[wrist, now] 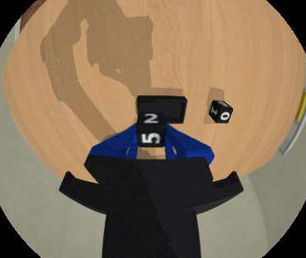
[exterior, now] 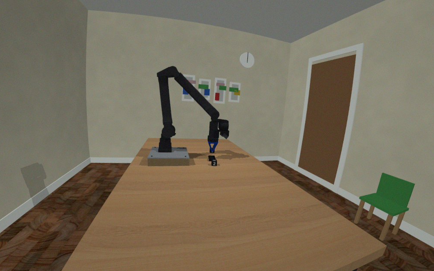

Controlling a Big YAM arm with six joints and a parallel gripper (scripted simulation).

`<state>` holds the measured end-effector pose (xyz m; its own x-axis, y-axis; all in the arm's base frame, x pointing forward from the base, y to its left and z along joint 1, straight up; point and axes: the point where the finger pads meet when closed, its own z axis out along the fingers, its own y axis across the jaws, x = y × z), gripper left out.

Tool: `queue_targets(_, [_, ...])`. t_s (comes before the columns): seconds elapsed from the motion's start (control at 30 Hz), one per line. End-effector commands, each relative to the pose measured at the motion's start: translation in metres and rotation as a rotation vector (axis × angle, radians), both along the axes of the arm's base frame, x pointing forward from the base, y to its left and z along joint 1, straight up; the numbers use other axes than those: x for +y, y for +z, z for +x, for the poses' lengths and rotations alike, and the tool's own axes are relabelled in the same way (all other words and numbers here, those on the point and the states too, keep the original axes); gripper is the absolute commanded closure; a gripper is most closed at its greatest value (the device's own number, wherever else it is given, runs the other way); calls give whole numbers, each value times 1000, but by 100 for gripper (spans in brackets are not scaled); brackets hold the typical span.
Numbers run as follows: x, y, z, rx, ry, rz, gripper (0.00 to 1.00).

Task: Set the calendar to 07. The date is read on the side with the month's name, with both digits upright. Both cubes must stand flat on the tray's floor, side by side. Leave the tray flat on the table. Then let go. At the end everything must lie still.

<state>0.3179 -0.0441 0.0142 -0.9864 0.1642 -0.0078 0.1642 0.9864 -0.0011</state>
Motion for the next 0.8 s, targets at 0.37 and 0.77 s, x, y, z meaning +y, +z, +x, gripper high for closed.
queue_targets(0.37, [-1, 7, 6, -28, 7, -3, 72])
queue_targets(0.77, [0, 8, 8, -34, 12, -4, 72])
